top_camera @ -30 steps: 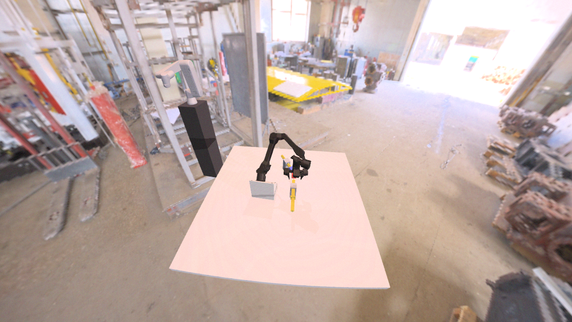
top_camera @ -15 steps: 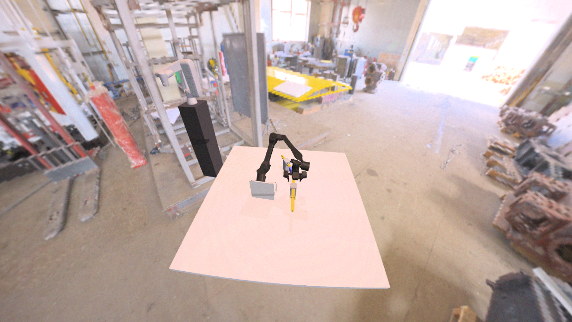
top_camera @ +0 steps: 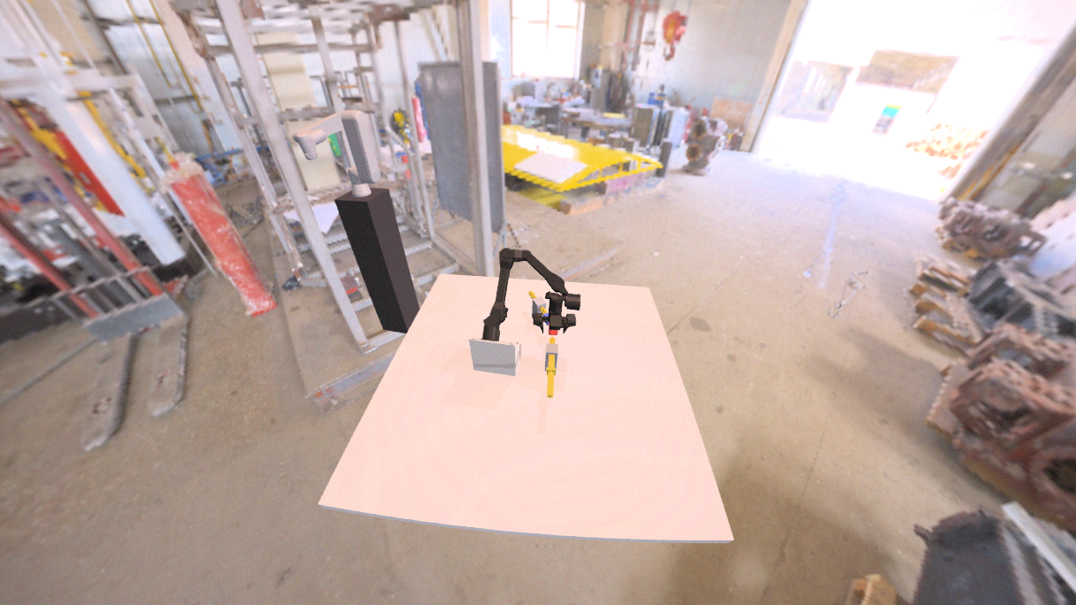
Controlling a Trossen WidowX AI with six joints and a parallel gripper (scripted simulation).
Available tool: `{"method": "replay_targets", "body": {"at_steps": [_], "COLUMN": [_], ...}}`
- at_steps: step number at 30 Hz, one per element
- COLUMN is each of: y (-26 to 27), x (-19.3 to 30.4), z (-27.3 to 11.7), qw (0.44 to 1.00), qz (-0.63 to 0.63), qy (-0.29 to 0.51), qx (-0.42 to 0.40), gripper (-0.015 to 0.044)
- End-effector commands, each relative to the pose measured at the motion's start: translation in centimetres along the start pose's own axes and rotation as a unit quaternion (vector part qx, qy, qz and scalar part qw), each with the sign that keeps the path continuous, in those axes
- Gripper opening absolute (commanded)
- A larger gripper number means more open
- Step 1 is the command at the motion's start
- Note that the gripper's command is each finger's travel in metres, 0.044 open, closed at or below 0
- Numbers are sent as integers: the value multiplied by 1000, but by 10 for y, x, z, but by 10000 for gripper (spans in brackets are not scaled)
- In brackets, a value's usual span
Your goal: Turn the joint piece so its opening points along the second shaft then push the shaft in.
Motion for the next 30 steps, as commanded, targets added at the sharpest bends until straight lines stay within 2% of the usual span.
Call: {"method": "replay_targets", "body": {"at_steps": [1,16,26,30], "y": [0,0,0,0], "x": [1,1,1,1], "z": [6,27,27,27], "qw": [1000,1000,1000,1000], "qz": [2,2,2,2], "qy": [2,3,3,3], "qx": [0,0,0,0], "gripper": [440,440,182,182]}}
Point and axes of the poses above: the point midway between the two fingers, 35 mm back from their tips, its own z axis out along the fingers, its own y axis across the jaws, x = y × z, the point moved 8 cm from there along -z, back along the fingers, and after that the axes turned 11 degrees about -z, right-handed, at the moved point
